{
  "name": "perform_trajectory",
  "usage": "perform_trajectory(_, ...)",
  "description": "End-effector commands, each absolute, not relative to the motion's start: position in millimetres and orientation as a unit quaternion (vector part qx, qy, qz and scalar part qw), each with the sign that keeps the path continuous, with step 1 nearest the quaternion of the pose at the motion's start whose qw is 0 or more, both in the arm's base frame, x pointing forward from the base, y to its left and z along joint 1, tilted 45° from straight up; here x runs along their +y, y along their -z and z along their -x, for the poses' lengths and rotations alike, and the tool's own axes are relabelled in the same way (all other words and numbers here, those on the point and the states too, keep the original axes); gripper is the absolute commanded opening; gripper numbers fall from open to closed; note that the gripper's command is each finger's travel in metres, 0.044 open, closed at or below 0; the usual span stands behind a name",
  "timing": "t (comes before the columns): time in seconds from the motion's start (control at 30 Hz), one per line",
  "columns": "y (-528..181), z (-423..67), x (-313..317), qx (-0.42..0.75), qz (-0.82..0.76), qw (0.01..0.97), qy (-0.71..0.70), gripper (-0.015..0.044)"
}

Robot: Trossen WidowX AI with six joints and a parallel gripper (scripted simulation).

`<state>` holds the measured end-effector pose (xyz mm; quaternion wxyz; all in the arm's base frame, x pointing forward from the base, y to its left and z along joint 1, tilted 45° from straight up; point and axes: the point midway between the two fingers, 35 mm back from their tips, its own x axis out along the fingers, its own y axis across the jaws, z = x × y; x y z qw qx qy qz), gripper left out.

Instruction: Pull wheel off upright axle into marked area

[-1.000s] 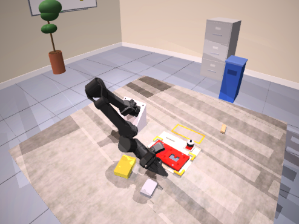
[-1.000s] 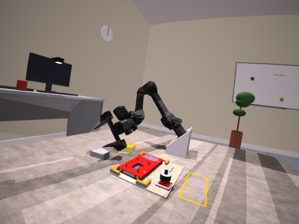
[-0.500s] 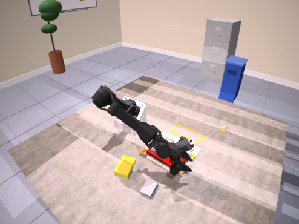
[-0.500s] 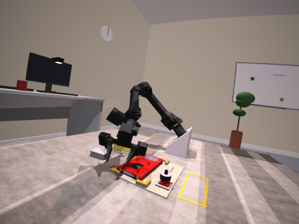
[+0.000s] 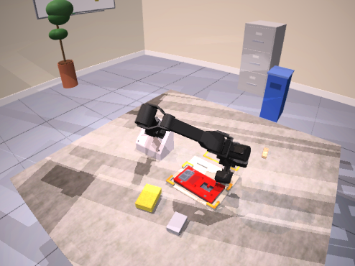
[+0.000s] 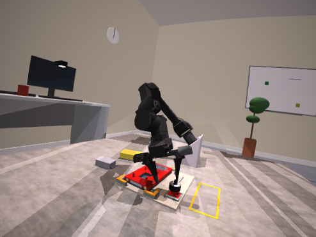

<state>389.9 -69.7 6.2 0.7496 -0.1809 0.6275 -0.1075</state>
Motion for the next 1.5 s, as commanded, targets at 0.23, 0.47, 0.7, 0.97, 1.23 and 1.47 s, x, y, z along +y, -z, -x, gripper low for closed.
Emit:
perform_trajectory(0.23,-19,-372,-8,0.651,0.216,0.655,0.318,0.0300)
perform_trajectory(0.47,-19,-372,-8,0.651,0.216,0.655,0.318,0.0300)
perform_trajectory(0.7,2,-370,-27,0.651,0.216,0.656,0.317,0.0300)
perform_trajectory(0.97,34,-364,-60,0.650,0.217,0.655,0.319,0.0300)
perform_trajectory(1.23,31,-366,-58,0.652,0.211,0.654,0.321,0.0175)
perform_trajectory(1.47,31,-366,-58,0.652,0.211,0.654,0.321,0.0089)
